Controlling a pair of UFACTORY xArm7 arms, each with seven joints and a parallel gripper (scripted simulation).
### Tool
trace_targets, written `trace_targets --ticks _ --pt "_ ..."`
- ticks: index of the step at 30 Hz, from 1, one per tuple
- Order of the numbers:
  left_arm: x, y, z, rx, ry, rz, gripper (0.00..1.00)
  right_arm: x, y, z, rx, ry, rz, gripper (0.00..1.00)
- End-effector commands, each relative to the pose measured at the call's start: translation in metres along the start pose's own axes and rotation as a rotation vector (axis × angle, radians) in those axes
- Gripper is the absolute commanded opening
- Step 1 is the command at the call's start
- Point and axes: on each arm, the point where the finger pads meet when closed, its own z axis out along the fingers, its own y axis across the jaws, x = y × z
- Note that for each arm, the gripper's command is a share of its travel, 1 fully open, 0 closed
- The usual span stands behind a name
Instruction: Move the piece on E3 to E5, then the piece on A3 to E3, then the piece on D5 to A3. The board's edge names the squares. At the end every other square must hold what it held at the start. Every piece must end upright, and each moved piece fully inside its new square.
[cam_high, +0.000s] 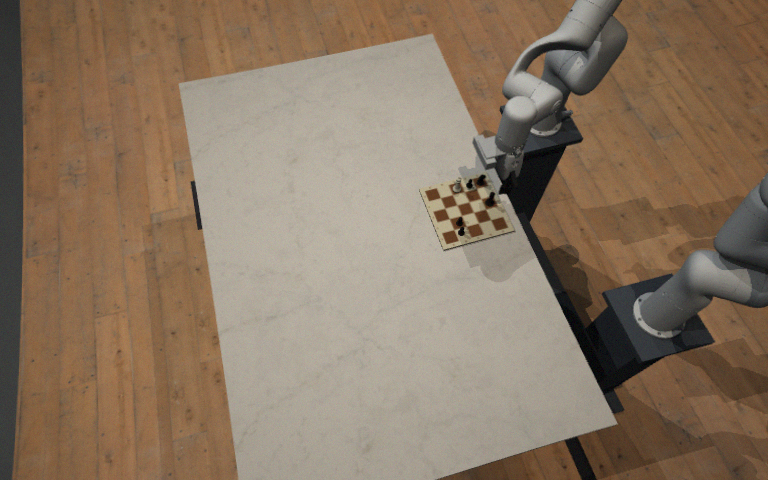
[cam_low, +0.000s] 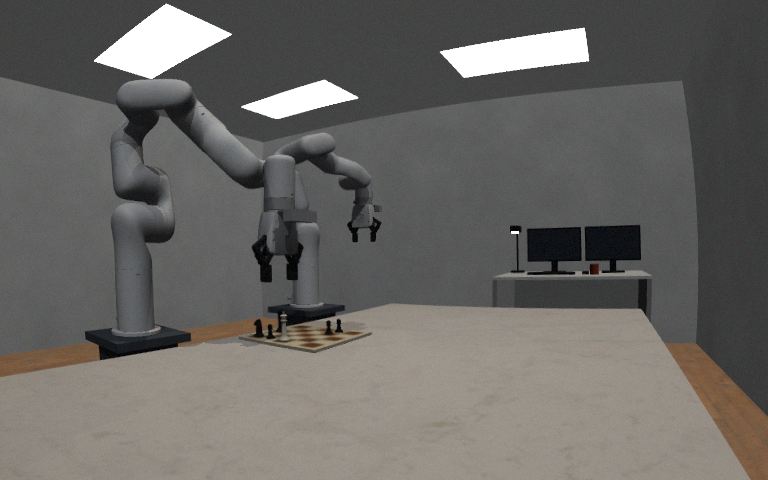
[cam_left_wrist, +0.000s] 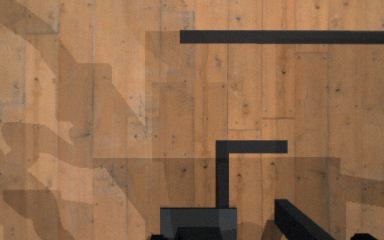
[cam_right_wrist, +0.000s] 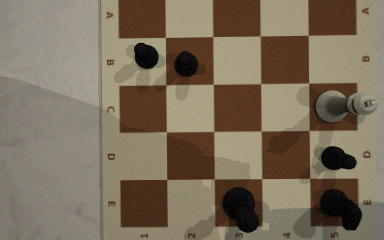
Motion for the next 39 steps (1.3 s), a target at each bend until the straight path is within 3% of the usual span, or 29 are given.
trace_targets --ticks 1,17,39 --pt "0.0011 0.0001 -0.0016 -0.001 0.004 0.0 1.0 0.001 -0.0008 -0.0014 0.002 0.003 0.0 1.0" --pt "0.0011 0.0001 -0.0016 -0.001 0.004 0.0 1.0 0.0015 -0.0001 -0.0019 0.004 0.003 0.046 1.0" --pt "0.0011 0.0001 -0.0016 -0.001 0.004 0.0 1.0 0.0073 0.0087 -0.0061 0.018 0.003 0.598 1.0"
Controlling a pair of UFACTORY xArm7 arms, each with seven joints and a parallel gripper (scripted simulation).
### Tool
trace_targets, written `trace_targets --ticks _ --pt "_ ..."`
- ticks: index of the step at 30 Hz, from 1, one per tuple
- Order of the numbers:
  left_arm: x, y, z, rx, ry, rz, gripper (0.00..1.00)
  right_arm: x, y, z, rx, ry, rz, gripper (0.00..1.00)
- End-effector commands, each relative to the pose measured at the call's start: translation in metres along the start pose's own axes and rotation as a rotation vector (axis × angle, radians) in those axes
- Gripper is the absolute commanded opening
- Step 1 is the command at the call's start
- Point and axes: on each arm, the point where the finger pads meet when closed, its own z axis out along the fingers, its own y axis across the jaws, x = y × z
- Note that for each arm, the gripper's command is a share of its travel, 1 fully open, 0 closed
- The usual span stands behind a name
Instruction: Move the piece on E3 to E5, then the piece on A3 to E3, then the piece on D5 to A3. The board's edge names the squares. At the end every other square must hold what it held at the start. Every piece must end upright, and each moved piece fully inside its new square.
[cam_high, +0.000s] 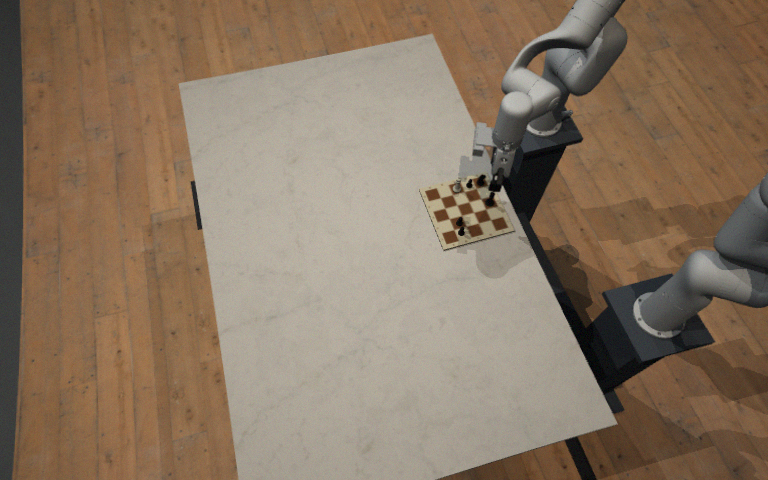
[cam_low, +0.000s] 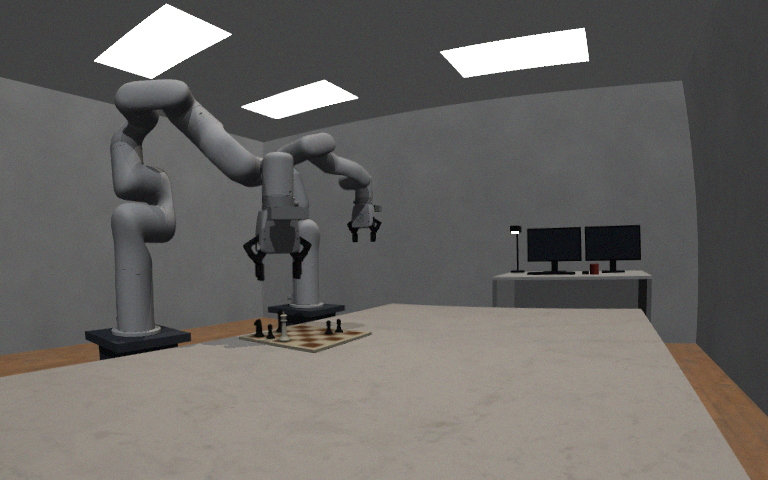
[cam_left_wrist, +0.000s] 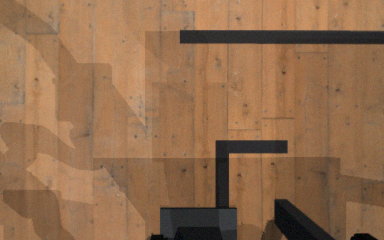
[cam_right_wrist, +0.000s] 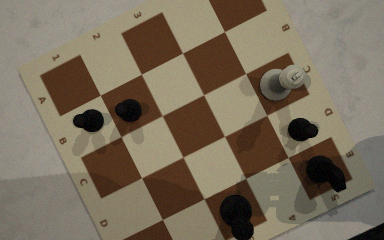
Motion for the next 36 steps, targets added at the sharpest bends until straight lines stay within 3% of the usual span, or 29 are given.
trace_targets --ticks 1,36 --pt "0.001 0.0 -0.002 -0.001 0.004 0.0 1.0 0.003 0.0 -0.002 0.0 0.008 0.167 1.0" --pt "0.001 0.0 -0.002 -0.001 0.004 0.0 1.0 0.017 0.01 -0.004 0.014 0.004 1.001 1.0"
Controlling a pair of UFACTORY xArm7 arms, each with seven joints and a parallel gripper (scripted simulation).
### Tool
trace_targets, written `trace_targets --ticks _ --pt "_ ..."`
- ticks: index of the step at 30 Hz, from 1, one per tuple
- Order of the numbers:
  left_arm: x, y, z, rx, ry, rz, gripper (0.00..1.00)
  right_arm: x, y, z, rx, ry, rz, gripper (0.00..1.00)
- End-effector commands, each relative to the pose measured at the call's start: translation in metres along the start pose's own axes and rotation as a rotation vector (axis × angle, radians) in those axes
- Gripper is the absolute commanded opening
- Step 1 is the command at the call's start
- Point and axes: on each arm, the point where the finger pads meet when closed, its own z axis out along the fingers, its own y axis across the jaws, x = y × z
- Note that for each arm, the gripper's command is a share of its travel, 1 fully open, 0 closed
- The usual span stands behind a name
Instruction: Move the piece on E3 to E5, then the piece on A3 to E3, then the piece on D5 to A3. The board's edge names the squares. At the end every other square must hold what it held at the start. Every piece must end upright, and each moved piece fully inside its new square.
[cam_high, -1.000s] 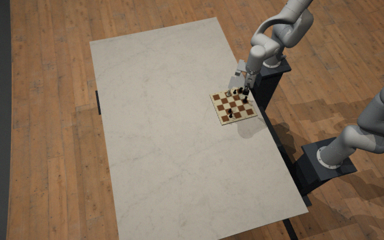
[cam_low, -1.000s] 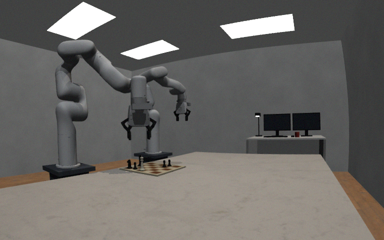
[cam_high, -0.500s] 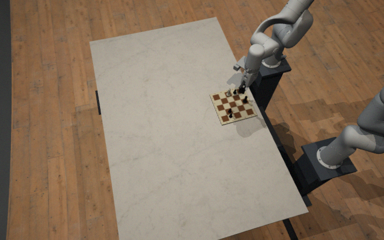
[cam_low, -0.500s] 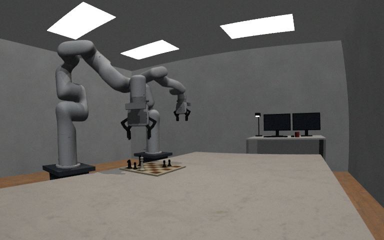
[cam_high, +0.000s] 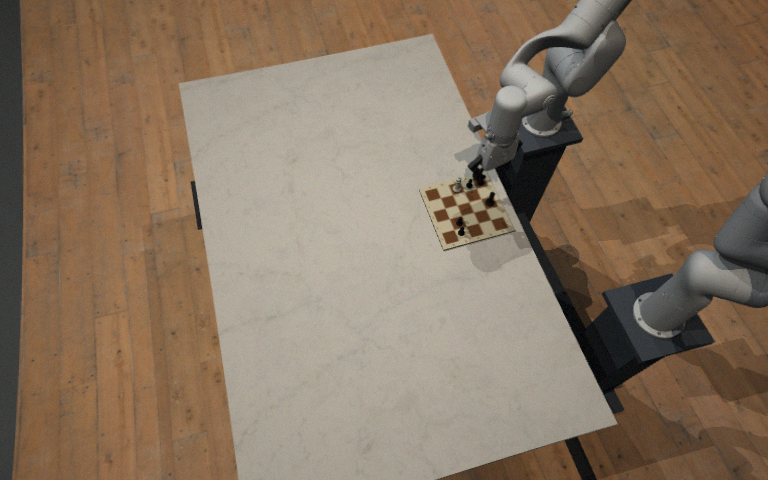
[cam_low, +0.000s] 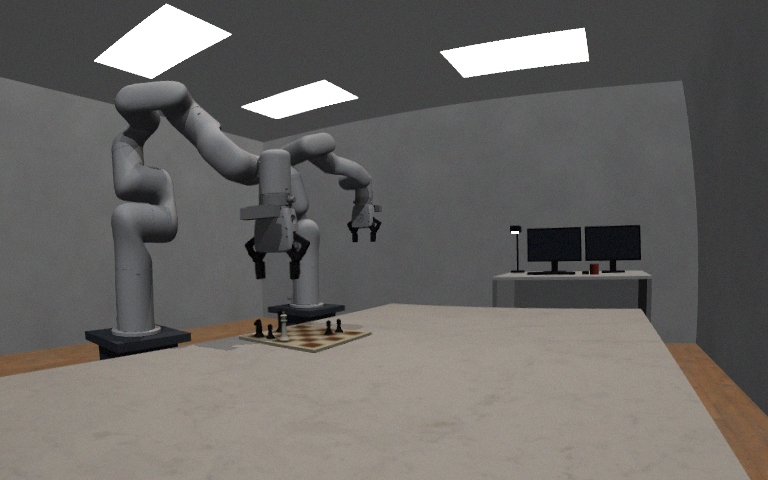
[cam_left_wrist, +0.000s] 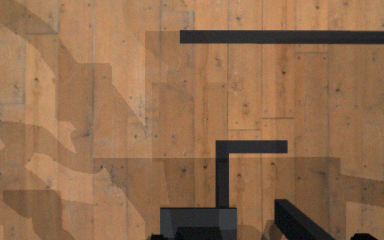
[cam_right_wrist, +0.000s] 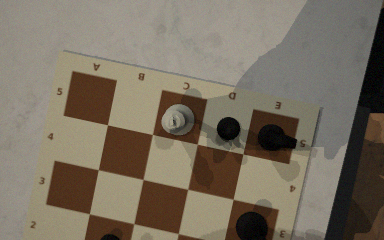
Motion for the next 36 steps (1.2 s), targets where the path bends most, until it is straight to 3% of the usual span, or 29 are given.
trace_targets --ticks 1,6,7,19,22,23,36 --pt "0.001 0.0 -0.002 -0.001 0.004 0.0 1.0 0.003 -0.002 -0.001 0.004 0.008 0.167 1.0" --pt "0.001 0.0 -0.002 -0.001 0.004 0.0 1.0 0.004 -0.002 -0.001 0.004 0.008 0.203 1.0" --pt "0.001 0.0 -0.002 -0.001 0.004 0.0 1.0 0.006 -0.003 -0.001 0.005 0.008 0.301 1.0" --pt "0.001 0.0 -0.002 -0.001 0.004 0.0 1.0 0.012 -0.004 0.0 0.008 0.007 0.598 1.0" --pt "0.001 0.0 -0.002 -0.001 0.004 0.0 1.0 0.012 -0.004 0.0 0.008 0.007 0.598 1.0" --pt "0.001 0.0 -0.002 -0.001 0.004 0.0 1.0 0.014 -0.005 0.001 0.008 0.007 0.697 1.0" --pt "0.001 0.0 -0.002 -0.001 0.004 0.0 1.0 0.022 -0.006 0.003 0.01 0.008 1.007 1.0"
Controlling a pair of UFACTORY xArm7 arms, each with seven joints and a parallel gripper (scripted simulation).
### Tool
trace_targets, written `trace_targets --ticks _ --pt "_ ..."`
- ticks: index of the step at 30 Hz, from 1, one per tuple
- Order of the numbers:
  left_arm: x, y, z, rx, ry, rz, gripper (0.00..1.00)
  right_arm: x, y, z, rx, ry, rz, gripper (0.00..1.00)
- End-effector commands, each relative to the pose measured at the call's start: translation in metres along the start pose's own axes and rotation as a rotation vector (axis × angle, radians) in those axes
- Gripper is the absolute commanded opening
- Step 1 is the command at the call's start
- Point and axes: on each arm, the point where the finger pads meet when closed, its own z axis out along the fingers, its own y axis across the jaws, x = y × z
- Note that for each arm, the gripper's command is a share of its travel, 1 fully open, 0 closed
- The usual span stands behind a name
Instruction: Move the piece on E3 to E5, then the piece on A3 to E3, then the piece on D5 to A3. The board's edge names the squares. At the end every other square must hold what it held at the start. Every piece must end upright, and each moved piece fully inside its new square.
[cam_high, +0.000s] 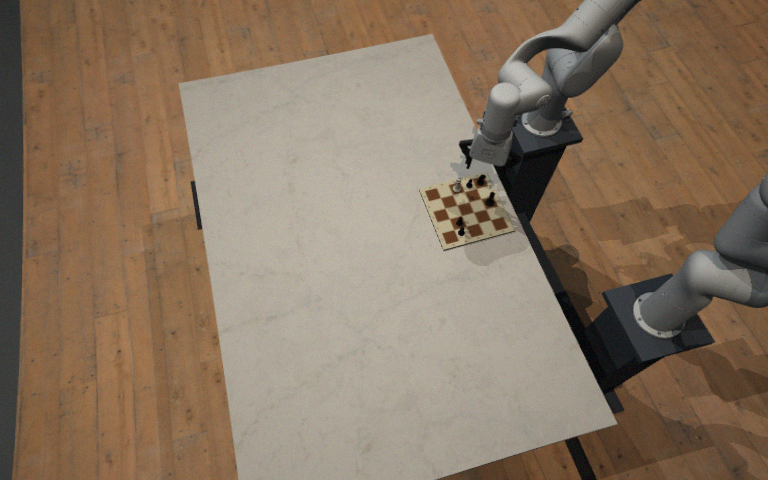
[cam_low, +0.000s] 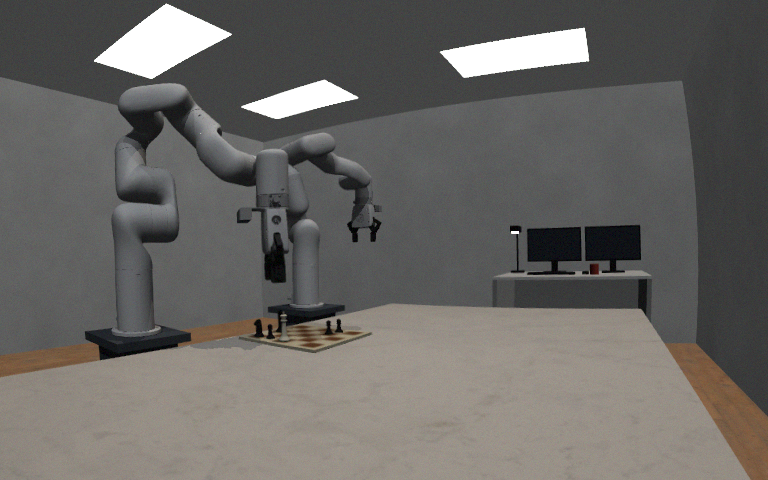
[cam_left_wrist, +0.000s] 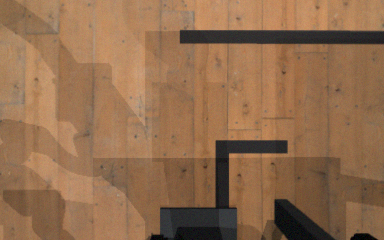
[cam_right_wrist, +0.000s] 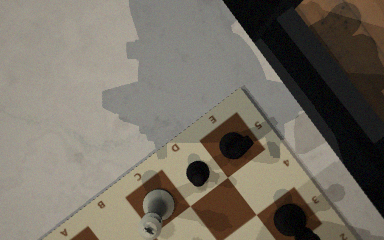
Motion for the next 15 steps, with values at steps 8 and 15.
trace_targets --ticks 8,15 --pt "0.0011 0.0001 -0.0016 -0.001 0.004 0.0 1.0 0.0025 -0.0068 0.0017 0.009 0.006 0.312 1.0" --pt "0.0011 0.0001 -0.0016 -0.001 0.004 0.0 1.0 0.0049 -0.0106 0.0037 0.01 0.007 0.491 1.0"
